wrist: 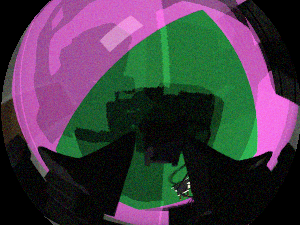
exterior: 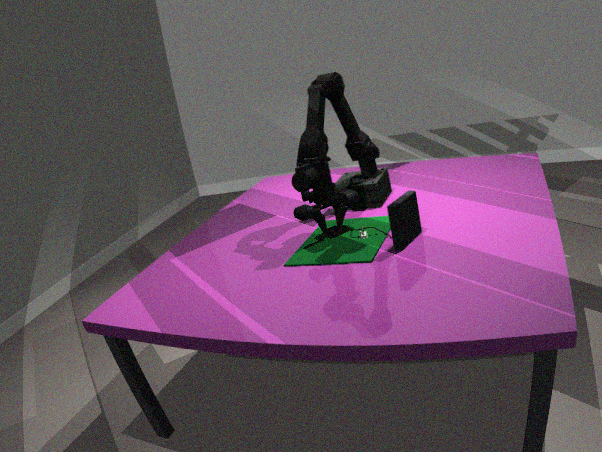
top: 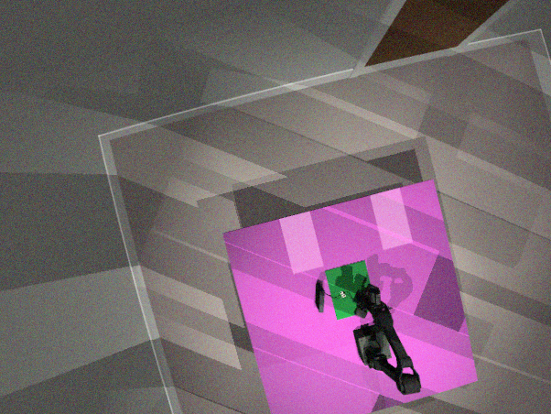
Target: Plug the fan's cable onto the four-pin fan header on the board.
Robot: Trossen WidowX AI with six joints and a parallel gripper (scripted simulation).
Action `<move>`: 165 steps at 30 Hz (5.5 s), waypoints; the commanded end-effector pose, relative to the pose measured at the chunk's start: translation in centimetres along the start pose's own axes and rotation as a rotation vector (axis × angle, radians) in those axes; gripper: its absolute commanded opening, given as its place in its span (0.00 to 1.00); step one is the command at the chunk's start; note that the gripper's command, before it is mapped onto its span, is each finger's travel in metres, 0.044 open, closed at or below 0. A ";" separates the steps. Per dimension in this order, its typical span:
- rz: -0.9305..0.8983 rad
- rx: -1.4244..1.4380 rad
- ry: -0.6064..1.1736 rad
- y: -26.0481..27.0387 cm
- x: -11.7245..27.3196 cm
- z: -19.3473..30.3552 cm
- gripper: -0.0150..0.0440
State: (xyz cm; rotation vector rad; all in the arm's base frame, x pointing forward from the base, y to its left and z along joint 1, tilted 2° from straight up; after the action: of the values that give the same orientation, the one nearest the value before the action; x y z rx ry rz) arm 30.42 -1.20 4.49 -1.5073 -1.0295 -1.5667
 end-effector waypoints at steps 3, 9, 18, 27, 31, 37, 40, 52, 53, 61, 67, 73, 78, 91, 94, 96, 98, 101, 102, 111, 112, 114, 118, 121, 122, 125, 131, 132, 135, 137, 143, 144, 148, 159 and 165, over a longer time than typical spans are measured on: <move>0.013 0.001 0.001 -0.3 -0.4 -0.1 0.61; 0.005 0.000 -0.002 -0.1 -0.2 0.0 0.48; 0.005 0.000 -0.002 -0.1 -0.2 0.0 0.37; 0.007 0.000 -0.001 0.0 1.5 0.0 0.25; 0.008 0.000 -0.001 0.1 2.7 0.0 0.25; 0.010 0.001 0.000 0.0 4.6 0.0 0.25; 0.011 0.001 0.000 -0.1 5.6 0.0 0.25; 0.012 0.158 0.002 -0.2 7.0 0.0 0.25; 0.012 0.193 0.002 -0.2 7.0 0.0 0.25; 0.012 0.472 0.004 -0.2 7.0 0.1 0.25; 0.011 0.682 0.005 -0.2 7.0 0.1 0.25; 0.011 0.891 0.006 -0.2 7.0 0.2 0.25; 0.010 1.066 0.008 -0.2 7.0 0.2 0.25; 0.009 1.519 0.010 -0.2 7.0 0.4 0.25; 0.008 1.624 0.011 -0.2 7.0 0.4 0.25; 0.008 1.694 0.011 -0.2 7.0 0.4 0.25; 0.008 1.764 0.012 -0.2 7.0 0.4 0.25; 0.007 1.868 0.012 -0.2 7.0 0.5 0.25; 0.007 1.903 0.012 -0.2 7.0 0.5 0.25; 0.005 2.217 0.014 -0.2 7.0 0.6 0.25; 0.005 2.252 0.014 -0.2 7.0 0.6 0.25; 0.004 2.322 0.015 -0.2 7.0 0.6 0.25; 0.003 2.462 0.016 -0.2 7.0 0.7 0.25; 0.003 2.567 0.016 -0.2 7.0 0.7 0.25; 0.002 2.601 0.016 -0.2 7.0 0.7 0.25; 0.002 2.706 0.017 -0.2 7.0 0.7 0.25; 0.000 2.916 0.018 -0.2 7.0 0.8 0.25; -0.001 2.950 0.018 -0.2 7.0 0.8 0.25; -0.002 3.055 0.019 -0.2 7.0 0.8 0.25; -0.002 3.119 0.019 -0.2 7.0 0.9 0.25; -0.005 3.143 0.021 -0.2 7.0 0.9 0.25; -0.013 3.144 0.027 -0.2 6.9 0.8 0.25; -0.075 3.151 0.072 -0.2 6.3 0.5 0.25; -0.271 3.156 0.184 -0.2 4.7 -0.3 0.25; -0.386 3.151 0.233 -0.2 3.9 -0.8 0.25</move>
State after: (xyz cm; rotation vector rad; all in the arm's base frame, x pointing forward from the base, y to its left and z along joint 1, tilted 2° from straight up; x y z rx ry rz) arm 29.98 -1.63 9.07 1.0657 -1.5178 0.7963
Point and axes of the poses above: the point midway between the two fingers, 35 mm back from their tips, its own x axis back along the fingers, its own y axis across the jaws, z = x × y, the point moved 7 cm from there along x, back along the fingers, and after that the axes turned 9 degrees about x, right-handed, at the moved point
